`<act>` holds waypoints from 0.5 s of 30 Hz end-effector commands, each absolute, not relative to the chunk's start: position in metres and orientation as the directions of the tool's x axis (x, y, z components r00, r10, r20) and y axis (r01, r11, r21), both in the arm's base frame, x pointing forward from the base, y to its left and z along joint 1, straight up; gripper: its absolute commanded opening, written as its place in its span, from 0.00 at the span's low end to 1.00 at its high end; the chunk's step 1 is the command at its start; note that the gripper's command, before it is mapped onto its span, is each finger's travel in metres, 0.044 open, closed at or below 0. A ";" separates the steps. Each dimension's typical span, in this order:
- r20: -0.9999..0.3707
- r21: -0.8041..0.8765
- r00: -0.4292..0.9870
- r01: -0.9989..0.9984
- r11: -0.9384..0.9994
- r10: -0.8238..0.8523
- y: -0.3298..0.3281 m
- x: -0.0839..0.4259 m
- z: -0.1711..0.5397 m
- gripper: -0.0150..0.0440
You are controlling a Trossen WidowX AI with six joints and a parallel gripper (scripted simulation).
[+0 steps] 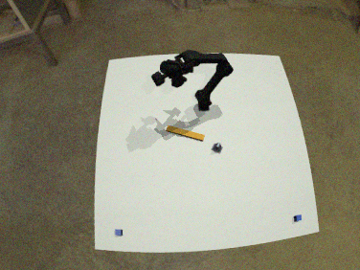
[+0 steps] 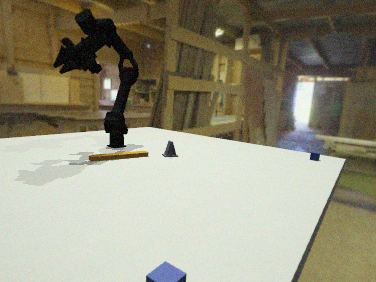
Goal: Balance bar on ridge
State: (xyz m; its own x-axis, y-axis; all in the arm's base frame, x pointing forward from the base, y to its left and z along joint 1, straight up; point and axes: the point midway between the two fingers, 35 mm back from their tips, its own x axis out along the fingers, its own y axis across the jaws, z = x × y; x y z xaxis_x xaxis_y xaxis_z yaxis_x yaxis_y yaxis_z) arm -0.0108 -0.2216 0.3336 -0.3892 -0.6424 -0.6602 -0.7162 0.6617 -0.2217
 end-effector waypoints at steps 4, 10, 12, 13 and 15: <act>-0.785 -0.186 -0.236 -0.792 0.582 -0.572 -0.234 0.040 0.281 0.79; -0.868 -0.157 -0.131 -0.842 0.516 -0.478 -0.230 0.080 0.239 0.79; -0.892 -0.146 -0.102 -0.856 0.495 -0.440 -0.226 0.092 0.225 0.79; -0.904 -0.141 -0.088 -0.863 0.485 -0.419 -0.224 0.098 0.218 0.79; -0.923 -0.128 -0.065 -0.877 0.464 -0.378 -0.218 0.109 0.205 0.79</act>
State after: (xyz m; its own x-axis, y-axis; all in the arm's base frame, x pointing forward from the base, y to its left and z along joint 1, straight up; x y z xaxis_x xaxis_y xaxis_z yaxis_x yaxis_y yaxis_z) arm 0.0888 -0.2267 0.2303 -0.1071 -0.4547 -0.8842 -0.8561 0.4944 -0.1505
